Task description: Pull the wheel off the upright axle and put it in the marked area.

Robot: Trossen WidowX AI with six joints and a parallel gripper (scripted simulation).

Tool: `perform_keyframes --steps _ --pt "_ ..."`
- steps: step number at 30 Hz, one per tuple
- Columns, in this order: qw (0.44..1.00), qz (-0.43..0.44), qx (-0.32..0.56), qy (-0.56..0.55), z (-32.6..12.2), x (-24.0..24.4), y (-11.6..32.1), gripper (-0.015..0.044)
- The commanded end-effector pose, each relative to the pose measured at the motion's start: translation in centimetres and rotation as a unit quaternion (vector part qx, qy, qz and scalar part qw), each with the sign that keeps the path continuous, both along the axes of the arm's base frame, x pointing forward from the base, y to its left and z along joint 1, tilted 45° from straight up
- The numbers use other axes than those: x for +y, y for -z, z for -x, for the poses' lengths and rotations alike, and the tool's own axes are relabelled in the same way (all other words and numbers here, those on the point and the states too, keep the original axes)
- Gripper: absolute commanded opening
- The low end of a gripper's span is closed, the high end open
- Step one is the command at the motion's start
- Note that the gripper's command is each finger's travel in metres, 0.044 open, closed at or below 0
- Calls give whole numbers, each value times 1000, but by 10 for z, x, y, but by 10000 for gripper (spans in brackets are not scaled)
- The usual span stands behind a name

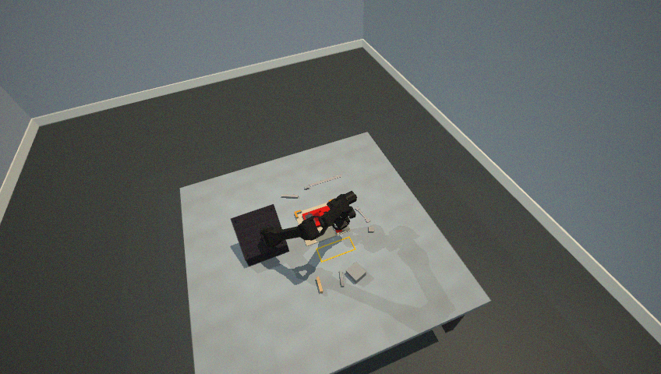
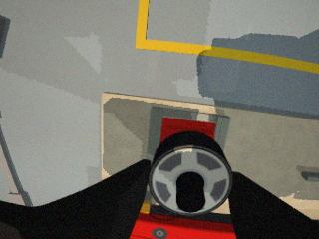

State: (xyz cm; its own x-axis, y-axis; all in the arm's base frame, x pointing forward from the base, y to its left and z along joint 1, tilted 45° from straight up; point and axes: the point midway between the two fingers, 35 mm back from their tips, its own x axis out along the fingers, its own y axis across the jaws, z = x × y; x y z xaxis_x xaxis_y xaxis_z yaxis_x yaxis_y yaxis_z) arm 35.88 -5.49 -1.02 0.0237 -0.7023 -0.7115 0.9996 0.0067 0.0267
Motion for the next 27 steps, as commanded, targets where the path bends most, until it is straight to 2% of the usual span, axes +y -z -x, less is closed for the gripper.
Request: perform_keyframes --steps 1,27 --pt "1000 0 -1 0 0 1 -1 0" --pt "1000 0 -1 -1 0 7 -7 0"
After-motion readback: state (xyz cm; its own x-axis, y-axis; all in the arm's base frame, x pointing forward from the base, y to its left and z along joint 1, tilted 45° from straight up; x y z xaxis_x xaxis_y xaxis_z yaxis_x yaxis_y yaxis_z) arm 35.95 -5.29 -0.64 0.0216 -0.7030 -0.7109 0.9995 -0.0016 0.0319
